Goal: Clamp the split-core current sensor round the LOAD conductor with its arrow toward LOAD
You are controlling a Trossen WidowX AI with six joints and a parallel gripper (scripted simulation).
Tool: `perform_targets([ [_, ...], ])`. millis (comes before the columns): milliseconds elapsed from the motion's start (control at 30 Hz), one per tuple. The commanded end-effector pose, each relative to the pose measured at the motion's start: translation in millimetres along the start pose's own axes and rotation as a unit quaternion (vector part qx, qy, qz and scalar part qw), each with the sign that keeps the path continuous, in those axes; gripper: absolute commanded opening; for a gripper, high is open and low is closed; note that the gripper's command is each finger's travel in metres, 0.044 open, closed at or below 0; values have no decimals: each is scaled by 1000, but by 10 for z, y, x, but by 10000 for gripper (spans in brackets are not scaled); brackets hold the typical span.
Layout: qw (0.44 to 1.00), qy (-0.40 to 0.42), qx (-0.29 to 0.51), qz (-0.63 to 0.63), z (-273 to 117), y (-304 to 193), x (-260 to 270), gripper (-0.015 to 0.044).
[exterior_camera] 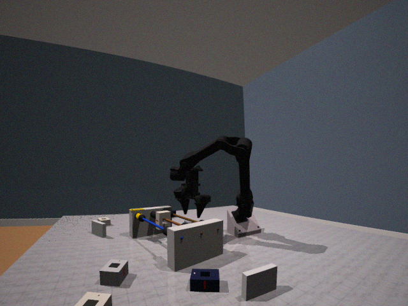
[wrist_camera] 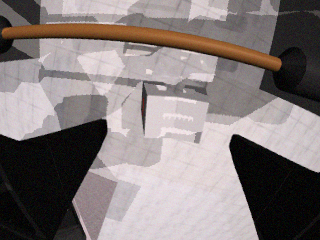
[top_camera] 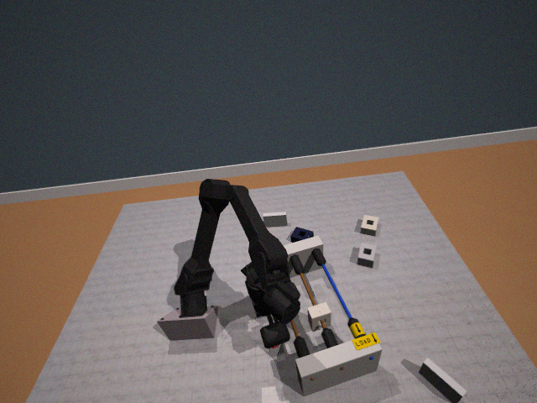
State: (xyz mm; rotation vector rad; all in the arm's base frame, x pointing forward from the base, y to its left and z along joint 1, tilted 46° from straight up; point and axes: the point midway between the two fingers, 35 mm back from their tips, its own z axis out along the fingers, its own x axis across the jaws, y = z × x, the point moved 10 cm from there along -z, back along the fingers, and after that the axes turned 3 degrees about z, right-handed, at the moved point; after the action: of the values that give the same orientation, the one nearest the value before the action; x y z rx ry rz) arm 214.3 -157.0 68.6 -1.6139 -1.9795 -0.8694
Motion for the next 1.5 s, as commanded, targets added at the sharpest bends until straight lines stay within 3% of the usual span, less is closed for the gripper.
perform_targets([
  [0,1000,3,1,1,88,-4,8,440],
  [567,1000,4,0,1,320,-17,23,440],
  [733,1000,2,0,0,279,-10,15,309],
  [1200,1000,2,0,0,279,-10,15,215],
  [1467,1000,0,1,1,20,24,-21,5],
])
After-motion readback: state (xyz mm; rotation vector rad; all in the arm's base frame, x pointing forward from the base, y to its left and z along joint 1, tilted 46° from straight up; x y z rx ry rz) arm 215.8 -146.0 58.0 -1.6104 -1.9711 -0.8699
